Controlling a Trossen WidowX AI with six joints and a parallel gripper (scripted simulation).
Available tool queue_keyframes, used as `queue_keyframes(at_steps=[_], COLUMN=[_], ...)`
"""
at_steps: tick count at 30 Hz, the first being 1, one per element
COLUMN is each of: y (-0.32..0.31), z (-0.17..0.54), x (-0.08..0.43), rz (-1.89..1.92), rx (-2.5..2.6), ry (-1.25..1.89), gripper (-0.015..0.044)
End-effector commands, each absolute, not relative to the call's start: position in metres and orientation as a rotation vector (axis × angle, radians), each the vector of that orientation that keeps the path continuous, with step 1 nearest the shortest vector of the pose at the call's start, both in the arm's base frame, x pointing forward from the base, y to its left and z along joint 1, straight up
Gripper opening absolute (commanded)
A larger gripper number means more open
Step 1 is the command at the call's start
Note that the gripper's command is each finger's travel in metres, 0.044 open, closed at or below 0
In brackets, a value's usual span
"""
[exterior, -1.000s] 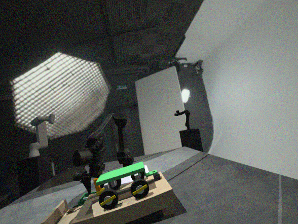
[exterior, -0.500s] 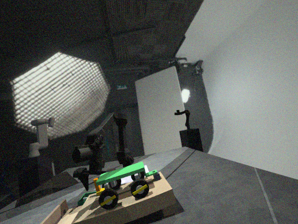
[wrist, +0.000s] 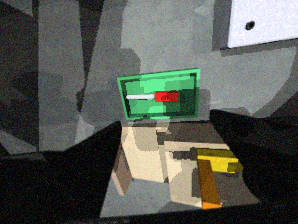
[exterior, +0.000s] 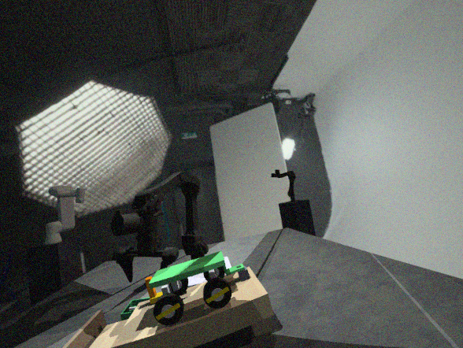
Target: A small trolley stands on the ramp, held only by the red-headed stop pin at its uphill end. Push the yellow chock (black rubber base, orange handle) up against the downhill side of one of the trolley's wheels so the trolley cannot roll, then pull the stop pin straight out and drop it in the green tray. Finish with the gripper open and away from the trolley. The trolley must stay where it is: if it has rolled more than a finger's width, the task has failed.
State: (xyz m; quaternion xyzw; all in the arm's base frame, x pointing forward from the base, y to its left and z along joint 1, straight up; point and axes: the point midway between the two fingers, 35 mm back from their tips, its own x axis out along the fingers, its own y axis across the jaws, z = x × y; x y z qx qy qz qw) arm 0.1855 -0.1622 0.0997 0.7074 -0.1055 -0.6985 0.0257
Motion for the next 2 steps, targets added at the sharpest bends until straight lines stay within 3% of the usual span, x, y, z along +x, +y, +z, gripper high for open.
queue_keyframes(at_steps=[1,2], y=[-0.1622,-0.1622], z=[0.1141,0.1173], x=[0.1848,0.1847], rz=[-2.155,-2.155], rx=[2.188,2.188], ry=[-0.336,-0.336], gripper=[0.044,0.044])
